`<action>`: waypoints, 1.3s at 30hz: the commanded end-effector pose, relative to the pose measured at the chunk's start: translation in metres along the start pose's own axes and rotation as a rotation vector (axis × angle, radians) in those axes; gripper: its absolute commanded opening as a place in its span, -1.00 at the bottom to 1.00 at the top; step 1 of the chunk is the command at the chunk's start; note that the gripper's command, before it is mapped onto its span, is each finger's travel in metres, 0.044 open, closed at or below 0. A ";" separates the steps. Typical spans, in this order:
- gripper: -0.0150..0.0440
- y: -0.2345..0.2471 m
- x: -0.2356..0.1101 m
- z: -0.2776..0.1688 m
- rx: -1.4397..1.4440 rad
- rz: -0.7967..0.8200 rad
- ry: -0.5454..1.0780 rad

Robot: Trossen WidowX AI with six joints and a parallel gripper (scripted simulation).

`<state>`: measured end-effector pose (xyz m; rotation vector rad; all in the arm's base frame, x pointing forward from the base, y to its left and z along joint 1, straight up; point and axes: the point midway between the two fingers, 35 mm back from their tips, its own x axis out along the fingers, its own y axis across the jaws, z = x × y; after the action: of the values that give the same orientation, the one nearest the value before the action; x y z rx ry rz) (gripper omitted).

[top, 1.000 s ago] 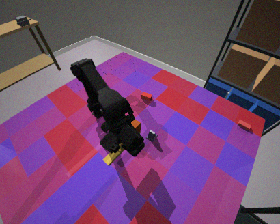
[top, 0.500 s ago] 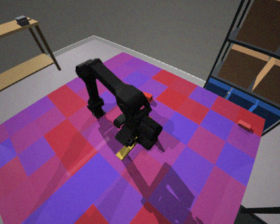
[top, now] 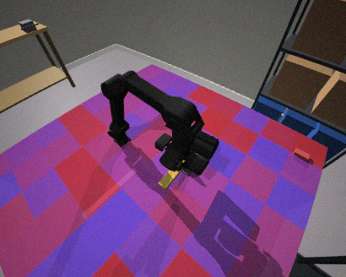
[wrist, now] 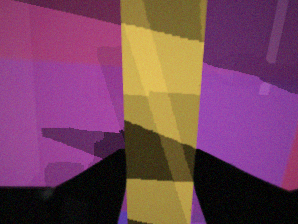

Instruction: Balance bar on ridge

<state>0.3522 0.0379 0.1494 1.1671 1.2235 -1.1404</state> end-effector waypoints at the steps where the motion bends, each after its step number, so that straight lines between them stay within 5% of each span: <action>1: -0.49 0.005 -0.002 -0.016 -0.003 0.007 0.005; 39: -0.49 0.006 0.041 -0.019 -0.004 0.007 0.005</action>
<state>0.3571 0.0565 0.1090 1.1640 1.2238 -1.1339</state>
